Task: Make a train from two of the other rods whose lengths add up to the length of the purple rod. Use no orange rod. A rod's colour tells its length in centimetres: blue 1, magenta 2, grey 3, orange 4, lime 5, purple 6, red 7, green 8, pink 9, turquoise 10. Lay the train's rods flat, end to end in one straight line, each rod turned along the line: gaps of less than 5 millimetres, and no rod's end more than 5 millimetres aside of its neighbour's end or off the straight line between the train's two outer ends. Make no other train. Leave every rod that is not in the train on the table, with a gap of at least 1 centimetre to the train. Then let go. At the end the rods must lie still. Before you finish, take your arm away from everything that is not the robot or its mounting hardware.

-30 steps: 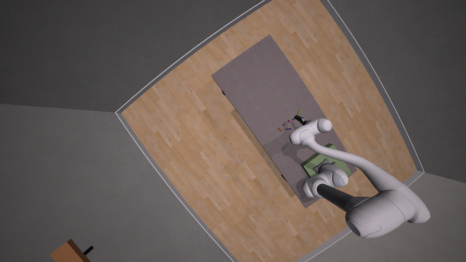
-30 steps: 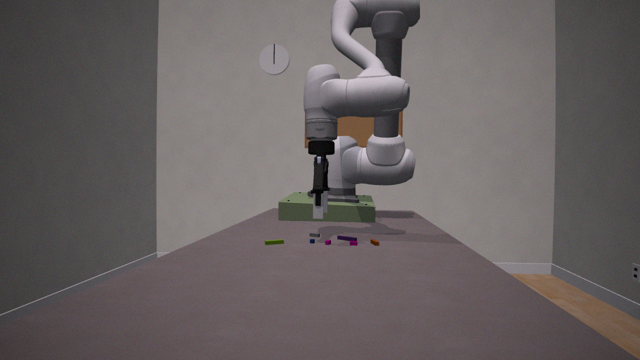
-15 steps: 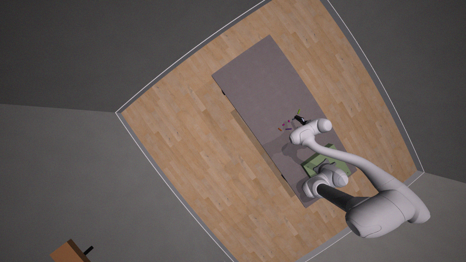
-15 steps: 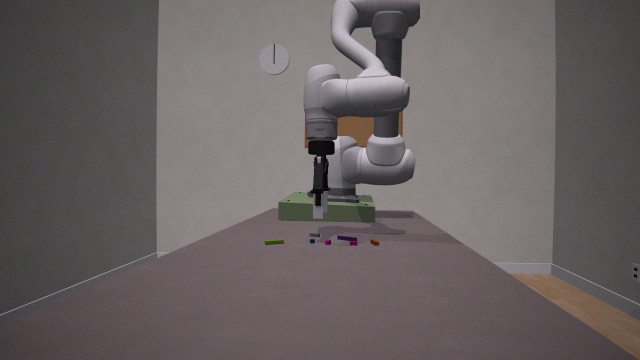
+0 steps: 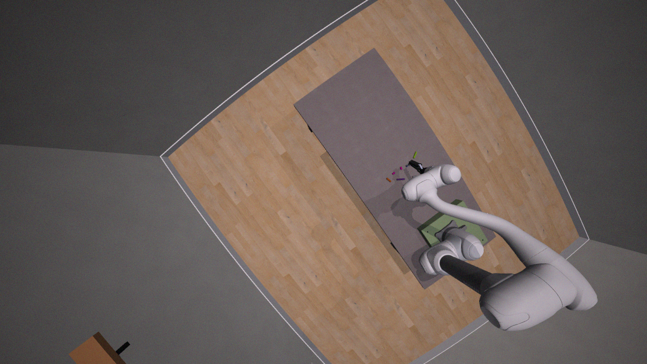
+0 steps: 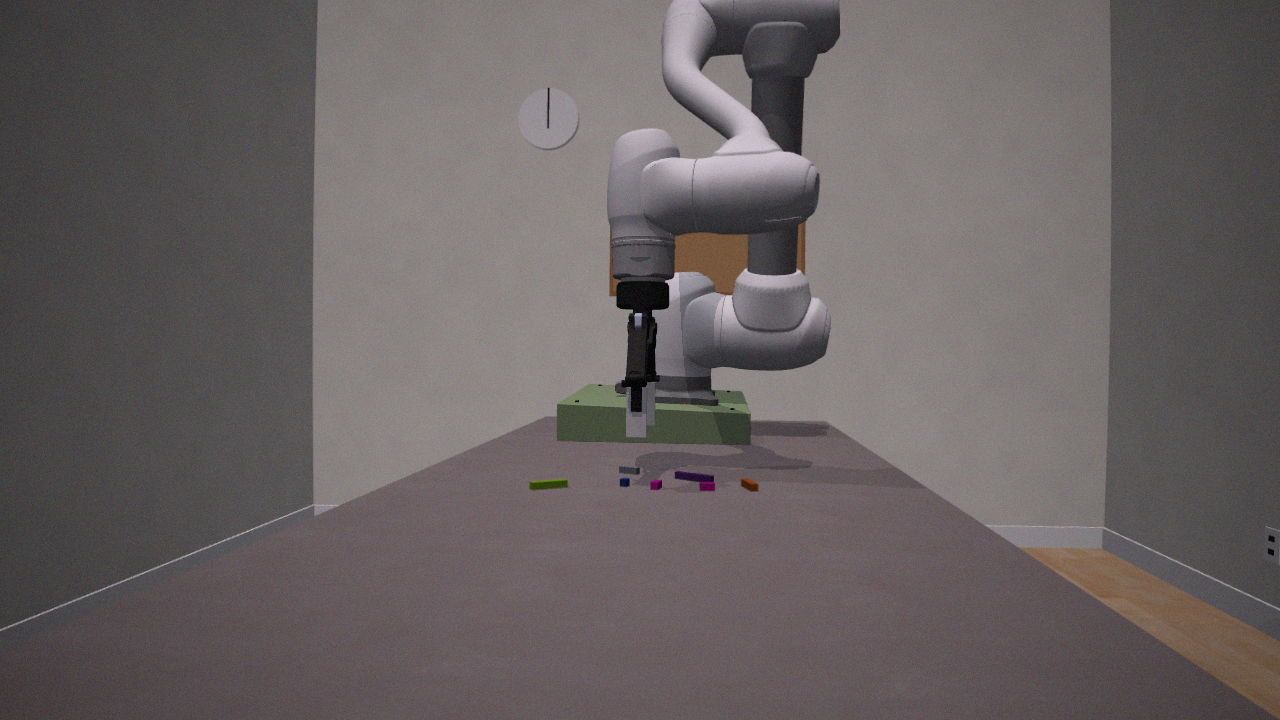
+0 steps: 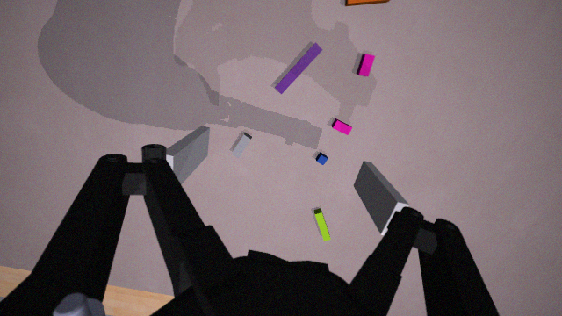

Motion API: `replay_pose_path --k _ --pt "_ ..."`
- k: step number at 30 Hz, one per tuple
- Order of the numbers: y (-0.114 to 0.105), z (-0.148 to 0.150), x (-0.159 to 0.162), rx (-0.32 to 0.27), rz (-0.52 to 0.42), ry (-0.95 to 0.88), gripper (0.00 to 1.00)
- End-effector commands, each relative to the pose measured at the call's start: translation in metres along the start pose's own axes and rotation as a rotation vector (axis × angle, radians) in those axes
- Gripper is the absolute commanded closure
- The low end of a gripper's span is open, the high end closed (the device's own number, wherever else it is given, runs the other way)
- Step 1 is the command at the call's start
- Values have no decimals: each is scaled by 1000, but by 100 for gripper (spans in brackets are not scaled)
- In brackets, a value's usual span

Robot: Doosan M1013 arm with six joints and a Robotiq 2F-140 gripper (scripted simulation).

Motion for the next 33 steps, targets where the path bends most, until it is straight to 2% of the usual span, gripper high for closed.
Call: replay_pose_path --k 1,7,11,19,21,22,33 --pt "0 0 0 0 0 1 0" --pt "0 1 -1 0 0 56 0" --pt "0 6 -6 0 0 232 0" --pt "0 13 -12 0 0 491 0" --pt "0 13 -12 0 0 491 0" --pt "0 15 -14 0 0 583 0" --pt "0 24 -23 0 1 931 0"
Point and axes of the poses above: the point where the finger pads meet when closed, its own y axis out along the fingers, its own z axis across the jaws, x = y × z, the point moved 5 cm from there along -y, back along the fingers, and after that the axes turned 1 degree about y, right-handed, at the moved point
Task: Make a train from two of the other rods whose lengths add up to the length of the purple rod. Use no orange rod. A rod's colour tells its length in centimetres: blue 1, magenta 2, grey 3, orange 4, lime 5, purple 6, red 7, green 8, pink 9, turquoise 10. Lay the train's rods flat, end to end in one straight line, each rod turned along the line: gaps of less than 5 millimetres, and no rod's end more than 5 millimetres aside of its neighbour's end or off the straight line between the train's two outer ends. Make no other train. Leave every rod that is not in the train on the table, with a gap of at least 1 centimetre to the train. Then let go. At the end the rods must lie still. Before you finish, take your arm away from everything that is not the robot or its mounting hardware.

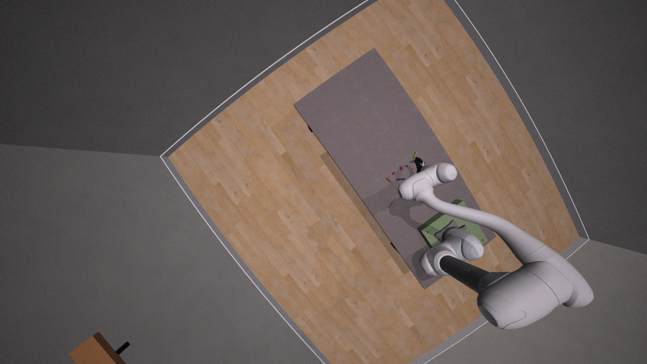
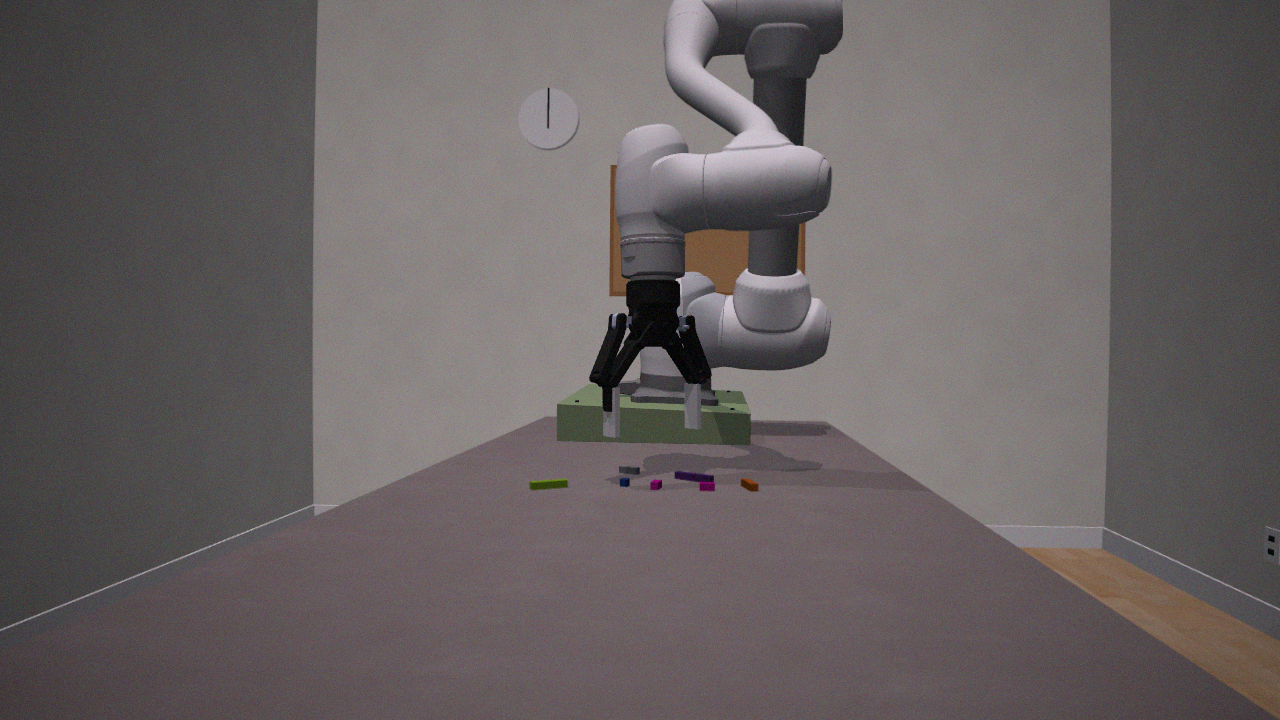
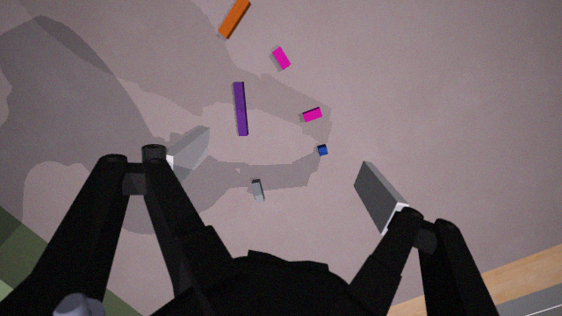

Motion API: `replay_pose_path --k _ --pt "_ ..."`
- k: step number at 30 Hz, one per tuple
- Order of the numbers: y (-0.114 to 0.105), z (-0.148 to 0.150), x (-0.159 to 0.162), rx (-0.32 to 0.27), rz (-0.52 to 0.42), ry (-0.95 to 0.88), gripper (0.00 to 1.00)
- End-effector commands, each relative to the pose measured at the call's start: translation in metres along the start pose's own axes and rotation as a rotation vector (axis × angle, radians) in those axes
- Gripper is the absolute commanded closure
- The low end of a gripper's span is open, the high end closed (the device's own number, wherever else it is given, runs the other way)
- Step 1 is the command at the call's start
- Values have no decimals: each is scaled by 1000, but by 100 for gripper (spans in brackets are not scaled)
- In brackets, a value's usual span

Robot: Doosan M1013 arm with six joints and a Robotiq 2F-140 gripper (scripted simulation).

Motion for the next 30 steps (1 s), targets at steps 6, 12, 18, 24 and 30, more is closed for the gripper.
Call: replay_pose_path --k 6,12,18,24,30 --pt "0 -1 -12 12 -14 322 0" --pt "0 -1 -19 13 -12 508 0" --pt "0 -2 -26 14 -11 704 0" --pt "0 -2 -28 15 -11 771 0" --pt "0 -2 -28 15 -11 773 0"
Point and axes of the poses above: the point where the finger pads meet when closed, its own y axis out along the fingers, its own z axis across the jaws, x = y × z, the point moved 5 cm from there along -y, back along the fingers, and after that the axes turned 1 degree about y, right-handed, at the moved point
